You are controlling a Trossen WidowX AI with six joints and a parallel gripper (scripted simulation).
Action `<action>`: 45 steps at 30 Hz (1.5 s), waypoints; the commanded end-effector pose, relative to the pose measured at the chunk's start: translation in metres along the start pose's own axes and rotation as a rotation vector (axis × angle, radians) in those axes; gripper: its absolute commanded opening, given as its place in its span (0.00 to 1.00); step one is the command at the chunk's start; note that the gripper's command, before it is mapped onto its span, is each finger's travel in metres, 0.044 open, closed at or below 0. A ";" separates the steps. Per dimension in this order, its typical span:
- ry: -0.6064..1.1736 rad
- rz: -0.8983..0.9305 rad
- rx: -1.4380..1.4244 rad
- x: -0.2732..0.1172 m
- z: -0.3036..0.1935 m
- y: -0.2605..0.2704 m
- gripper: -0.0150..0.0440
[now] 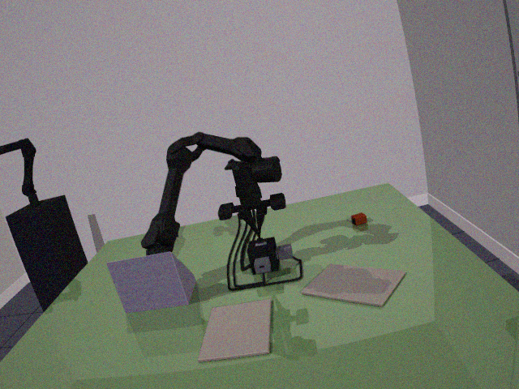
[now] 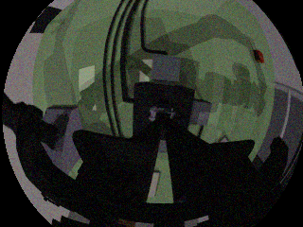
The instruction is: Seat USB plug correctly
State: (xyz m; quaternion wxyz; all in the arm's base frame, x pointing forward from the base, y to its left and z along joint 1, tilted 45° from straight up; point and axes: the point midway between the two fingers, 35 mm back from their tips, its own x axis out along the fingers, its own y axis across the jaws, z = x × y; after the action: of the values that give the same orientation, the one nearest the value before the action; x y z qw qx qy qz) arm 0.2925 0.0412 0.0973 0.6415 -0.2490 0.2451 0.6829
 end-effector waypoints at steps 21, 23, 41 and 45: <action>-0.002 -0.002 0.004 0.003 0.000 0.000 0.25; -0.002 -0.002 0.004 0.003 0.000 0.000 0.25; -0.002 -0.002 0.004 0.006 0.000 0.000 0.25; -0.002 -0.002 0.004 0.006 0.000 0.000 0.25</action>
State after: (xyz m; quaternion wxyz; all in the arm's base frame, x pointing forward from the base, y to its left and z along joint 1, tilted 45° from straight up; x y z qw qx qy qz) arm 0.2925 0.0429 0.0944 0.6440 -0.2478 0.2461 0.6807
